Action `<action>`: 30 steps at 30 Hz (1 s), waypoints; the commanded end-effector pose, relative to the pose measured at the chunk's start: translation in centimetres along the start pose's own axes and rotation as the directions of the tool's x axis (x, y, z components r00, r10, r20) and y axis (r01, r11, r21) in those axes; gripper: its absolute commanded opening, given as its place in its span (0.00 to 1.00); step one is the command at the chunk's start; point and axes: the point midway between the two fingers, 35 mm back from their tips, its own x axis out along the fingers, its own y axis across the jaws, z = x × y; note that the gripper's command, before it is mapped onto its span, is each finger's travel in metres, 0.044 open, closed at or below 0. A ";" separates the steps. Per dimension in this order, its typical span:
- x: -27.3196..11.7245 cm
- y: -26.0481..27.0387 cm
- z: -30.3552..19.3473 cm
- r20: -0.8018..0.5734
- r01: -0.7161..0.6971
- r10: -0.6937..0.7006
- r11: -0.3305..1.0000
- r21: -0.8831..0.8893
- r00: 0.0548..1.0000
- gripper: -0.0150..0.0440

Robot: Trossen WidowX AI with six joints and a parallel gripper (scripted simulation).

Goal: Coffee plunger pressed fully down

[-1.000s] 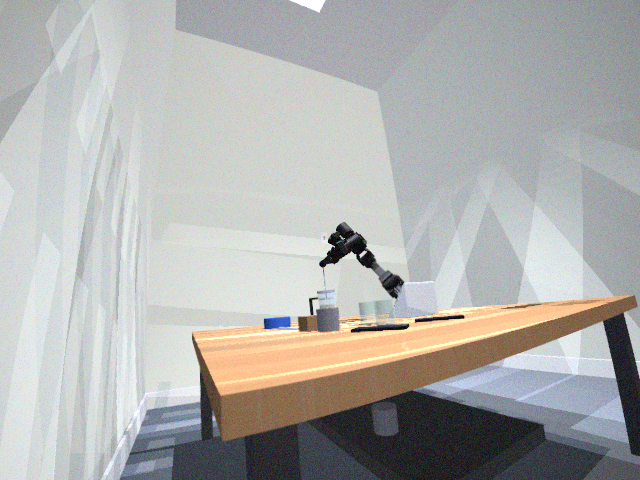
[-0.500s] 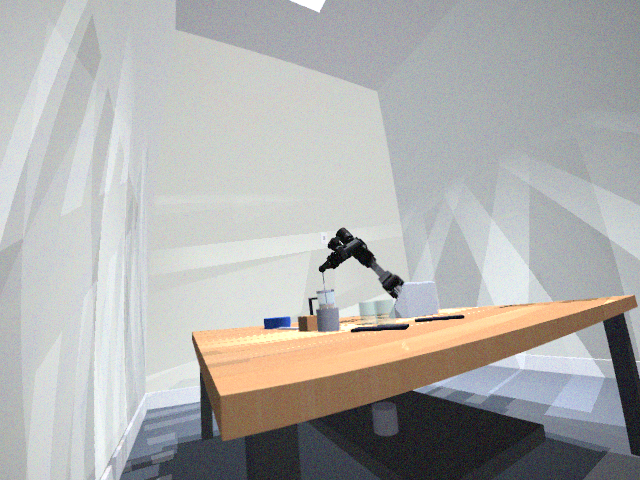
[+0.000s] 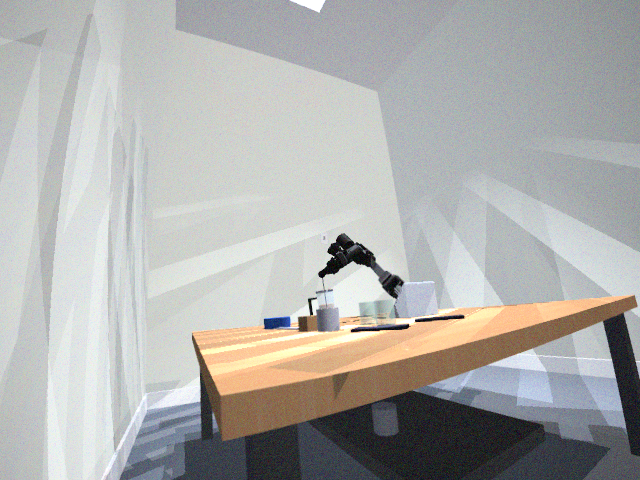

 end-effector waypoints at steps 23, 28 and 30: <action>2.4 -0.1 -3.3 -0.029 0.010 -0.011 0.999 -0.043 1.000 0.47; 2.5 -0.1 -3.2 -0.029 0.010 -0.011 0.999 -0.043 1.000 0.47; 2.5 -0.1 -3.2 -0.029 0.010 -0.011 0.999 -0.043 1.000 0.47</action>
